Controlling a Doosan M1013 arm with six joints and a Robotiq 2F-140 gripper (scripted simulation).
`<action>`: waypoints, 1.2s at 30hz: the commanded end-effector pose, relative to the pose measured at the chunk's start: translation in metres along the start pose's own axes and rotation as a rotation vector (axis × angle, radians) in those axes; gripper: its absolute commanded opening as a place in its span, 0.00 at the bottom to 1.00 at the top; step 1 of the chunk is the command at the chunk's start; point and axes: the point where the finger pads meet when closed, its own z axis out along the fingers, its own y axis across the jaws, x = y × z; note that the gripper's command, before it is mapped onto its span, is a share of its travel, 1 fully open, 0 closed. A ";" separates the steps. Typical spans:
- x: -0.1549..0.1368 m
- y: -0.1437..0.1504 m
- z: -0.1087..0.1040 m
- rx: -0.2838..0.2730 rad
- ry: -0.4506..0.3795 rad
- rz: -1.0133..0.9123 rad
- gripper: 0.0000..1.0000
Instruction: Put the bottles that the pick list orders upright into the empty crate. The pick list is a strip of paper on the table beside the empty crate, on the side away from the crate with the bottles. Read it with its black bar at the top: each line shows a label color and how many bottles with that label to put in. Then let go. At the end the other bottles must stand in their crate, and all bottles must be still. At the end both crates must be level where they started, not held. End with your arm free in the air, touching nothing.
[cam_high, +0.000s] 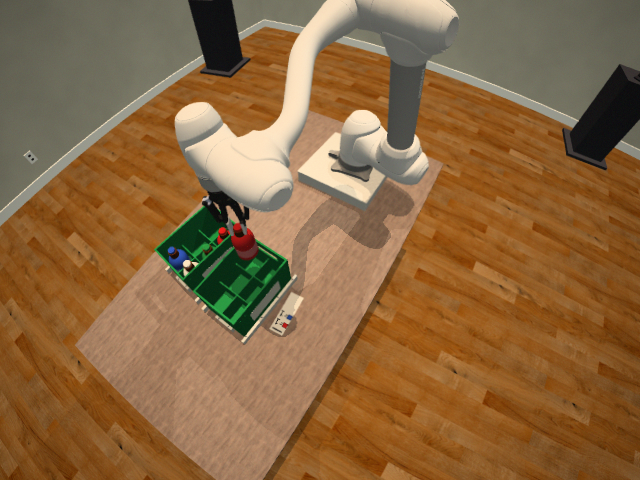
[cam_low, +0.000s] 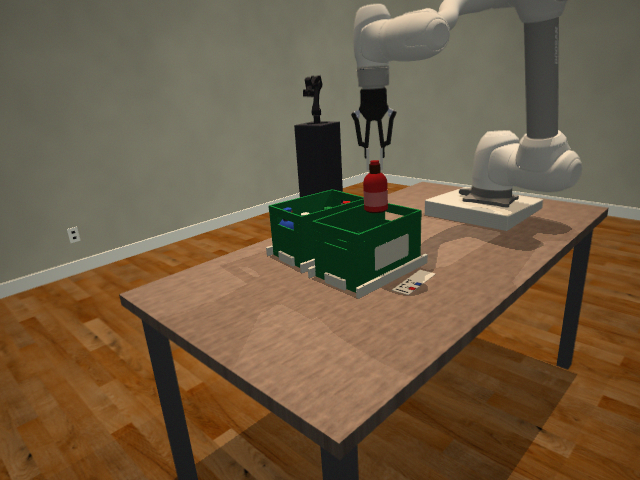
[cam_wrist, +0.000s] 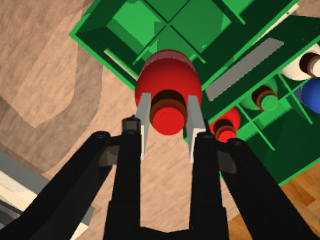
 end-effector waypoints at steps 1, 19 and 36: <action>0.000 0.000 0.003 0.000 0.000 0.000 0.00; 0.000 0.000 0.019 0.000 0.000 0.000 0.00; 0.000 0.000 0.034 0.000 0.000 0.000 0.00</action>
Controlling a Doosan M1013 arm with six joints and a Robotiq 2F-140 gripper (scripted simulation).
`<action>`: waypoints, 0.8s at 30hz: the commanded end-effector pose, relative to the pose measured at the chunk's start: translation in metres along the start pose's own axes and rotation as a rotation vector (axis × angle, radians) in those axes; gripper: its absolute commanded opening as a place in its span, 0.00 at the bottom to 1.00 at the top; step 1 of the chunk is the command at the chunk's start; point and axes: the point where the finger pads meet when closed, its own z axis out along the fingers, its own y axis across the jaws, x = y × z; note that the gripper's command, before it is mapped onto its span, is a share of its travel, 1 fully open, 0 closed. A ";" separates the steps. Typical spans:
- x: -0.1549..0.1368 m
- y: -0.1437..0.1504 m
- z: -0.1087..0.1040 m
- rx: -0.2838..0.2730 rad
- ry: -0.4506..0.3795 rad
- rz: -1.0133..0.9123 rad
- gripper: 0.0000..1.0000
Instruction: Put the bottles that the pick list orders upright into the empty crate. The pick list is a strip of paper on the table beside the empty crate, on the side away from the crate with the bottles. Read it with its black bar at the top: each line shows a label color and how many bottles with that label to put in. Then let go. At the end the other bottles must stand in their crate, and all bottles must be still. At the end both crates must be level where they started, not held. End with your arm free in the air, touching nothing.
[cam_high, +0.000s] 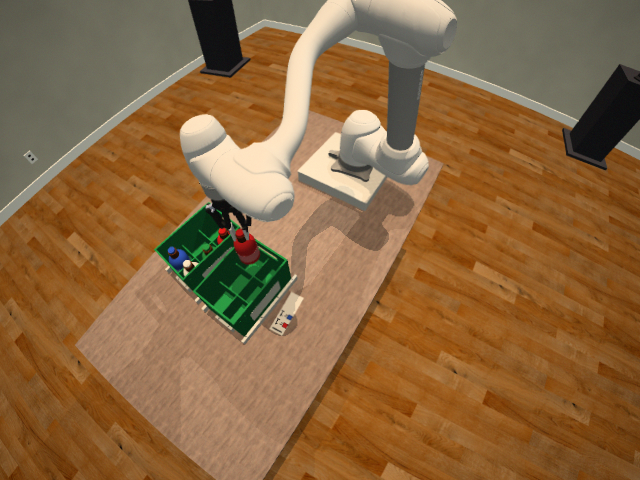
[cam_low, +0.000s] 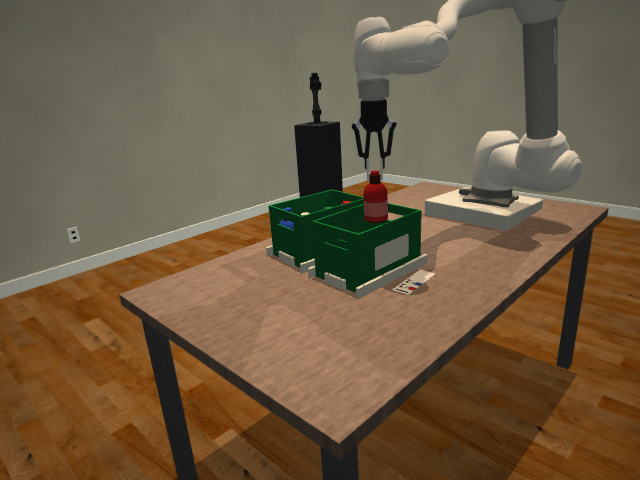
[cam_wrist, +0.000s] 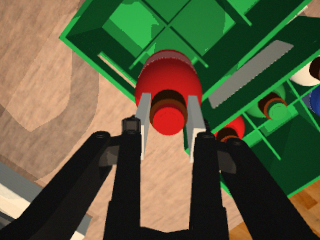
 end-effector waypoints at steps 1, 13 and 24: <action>0.000 0.000 0.003 0.000 0.000 0.000 0.00; 0.000 0.000 0.013 0.000 0.000 0.000 0.00; 0.000 0.000 0.024 0.000 0.000 0.000 0.00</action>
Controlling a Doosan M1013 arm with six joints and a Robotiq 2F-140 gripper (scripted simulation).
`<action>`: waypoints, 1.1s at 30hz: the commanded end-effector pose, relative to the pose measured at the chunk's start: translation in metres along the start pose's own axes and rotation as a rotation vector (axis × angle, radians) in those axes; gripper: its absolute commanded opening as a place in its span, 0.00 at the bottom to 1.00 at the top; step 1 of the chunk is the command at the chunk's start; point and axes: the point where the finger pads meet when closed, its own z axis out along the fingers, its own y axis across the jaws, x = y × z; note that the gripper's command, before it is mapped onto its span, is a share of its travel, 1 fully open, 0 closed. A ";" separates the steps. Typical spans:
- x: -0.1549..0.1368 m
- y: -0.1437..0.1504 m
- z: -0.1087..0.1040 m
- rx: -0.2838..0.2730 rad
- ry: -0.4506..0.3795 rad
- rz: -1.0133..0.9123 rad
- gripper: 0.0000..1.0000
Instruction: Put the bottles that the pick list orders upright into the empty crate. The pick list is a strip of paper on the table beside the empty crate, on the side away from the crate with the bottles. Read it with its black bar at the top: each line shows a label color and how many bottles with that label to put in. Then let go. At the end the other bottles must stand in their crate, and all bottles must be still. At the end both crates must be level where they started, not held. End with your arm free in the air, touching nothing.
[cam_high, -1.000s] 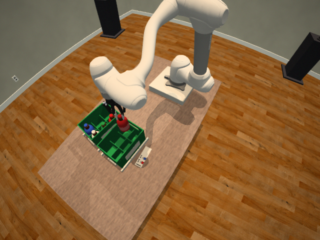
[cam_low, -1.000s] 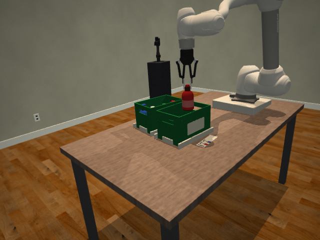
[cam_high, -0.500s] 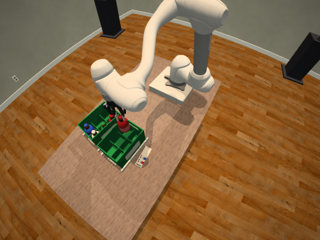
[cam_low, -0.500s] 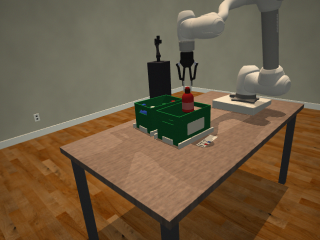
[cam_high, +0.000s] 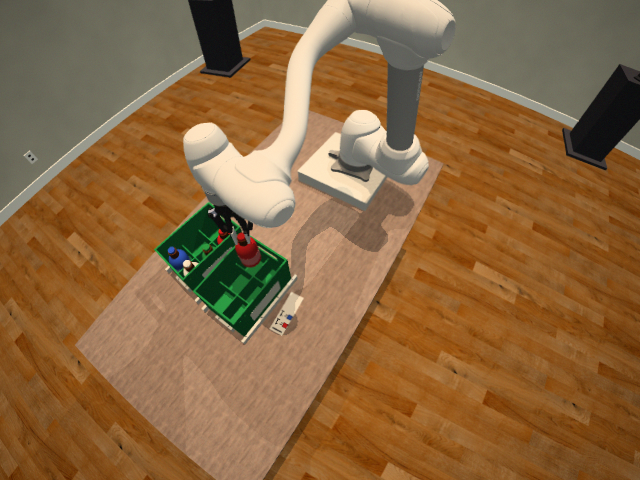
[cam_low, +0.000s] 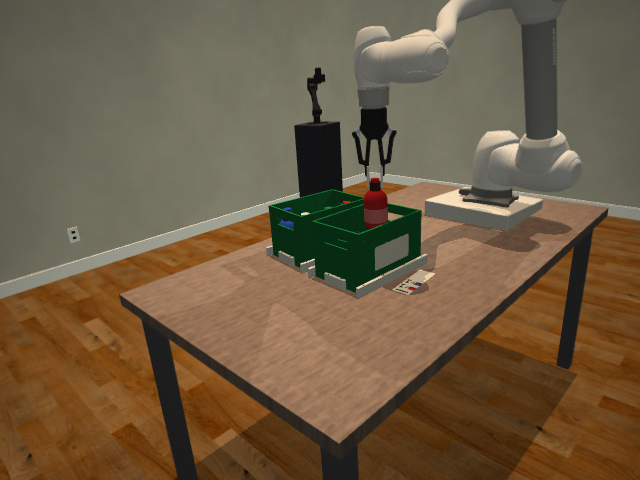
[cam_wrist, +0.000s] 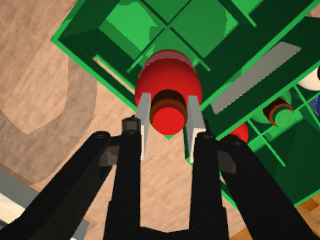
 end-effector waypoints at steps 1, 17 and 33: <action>0.000 0.000 0.003 0.000 0.000 0.000 0.00; 0.000 0.000 0.017 0.000 0.000 0.000 0.00; 0.000 0.000 0.031 0.000 0.000 0.000 0.00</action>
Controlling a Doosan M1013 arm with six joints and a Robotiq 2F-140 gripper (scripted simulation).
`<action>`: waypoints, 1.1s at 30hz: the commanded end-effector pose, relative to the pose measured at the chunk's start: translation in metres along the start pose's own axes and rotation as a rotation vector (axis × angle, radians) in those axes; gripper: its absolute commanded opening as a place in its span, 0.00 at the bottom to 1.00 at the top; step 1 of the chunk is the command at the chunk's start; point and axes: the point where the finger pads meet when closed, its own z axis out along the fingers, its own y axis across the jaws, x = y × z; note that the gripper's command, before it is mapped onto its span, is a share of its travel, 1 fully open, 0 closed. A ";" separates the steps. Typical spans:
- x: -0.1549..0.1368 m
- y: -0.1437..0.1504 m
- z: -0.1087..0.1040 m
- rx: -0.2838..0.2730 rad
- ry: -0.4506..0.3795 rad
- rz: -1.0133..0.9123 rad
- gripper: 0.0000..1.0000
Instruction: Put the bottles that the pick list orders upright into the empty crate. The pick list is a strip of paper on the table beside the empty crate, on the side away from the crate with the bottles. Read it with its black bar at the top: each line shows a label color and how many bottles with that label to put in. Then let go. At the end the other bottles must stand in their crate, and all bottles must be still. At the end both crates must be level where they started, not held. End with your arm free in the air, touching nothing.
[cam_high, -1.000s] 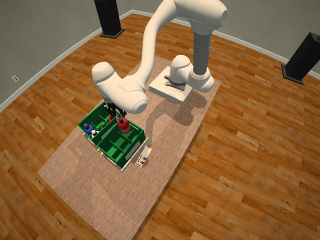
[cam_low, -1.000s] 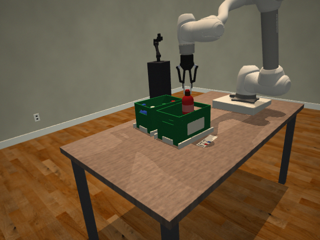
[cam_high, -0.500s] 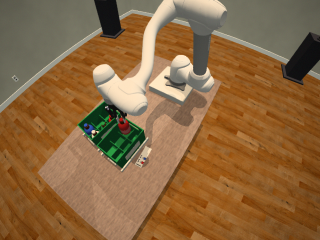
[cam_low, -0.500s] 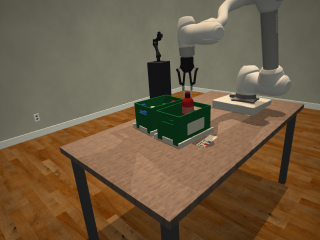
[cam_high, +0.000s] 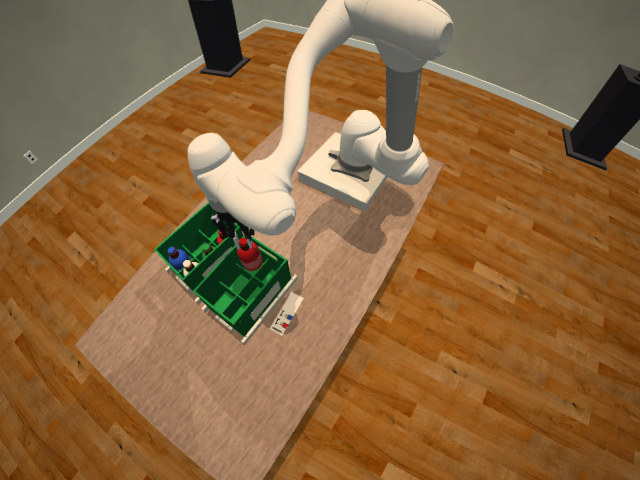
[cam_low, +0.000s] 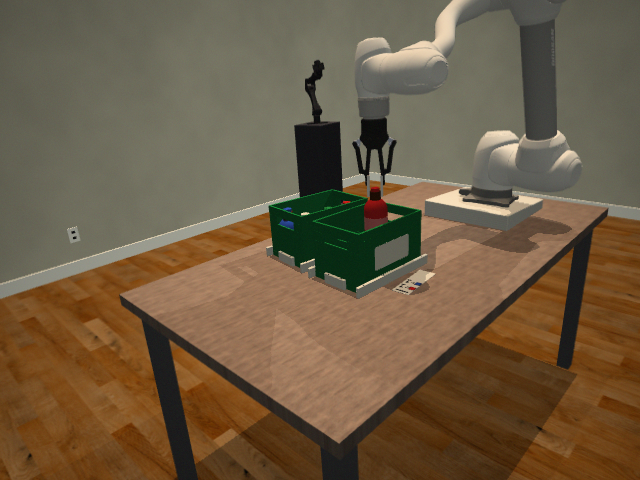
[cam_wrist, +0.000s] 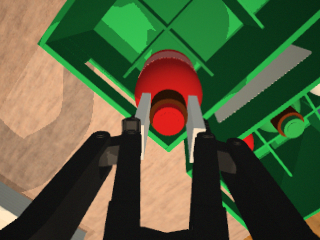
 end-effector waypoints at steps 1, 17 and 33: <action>0.000 0.000 0.003 0.000 0.000 0.000 0.00; 0.000 0.000 0.017 0.000 0.000 0.000 0.00; 0.000 0.000 0.031 0.000 0.000 0.000 0.00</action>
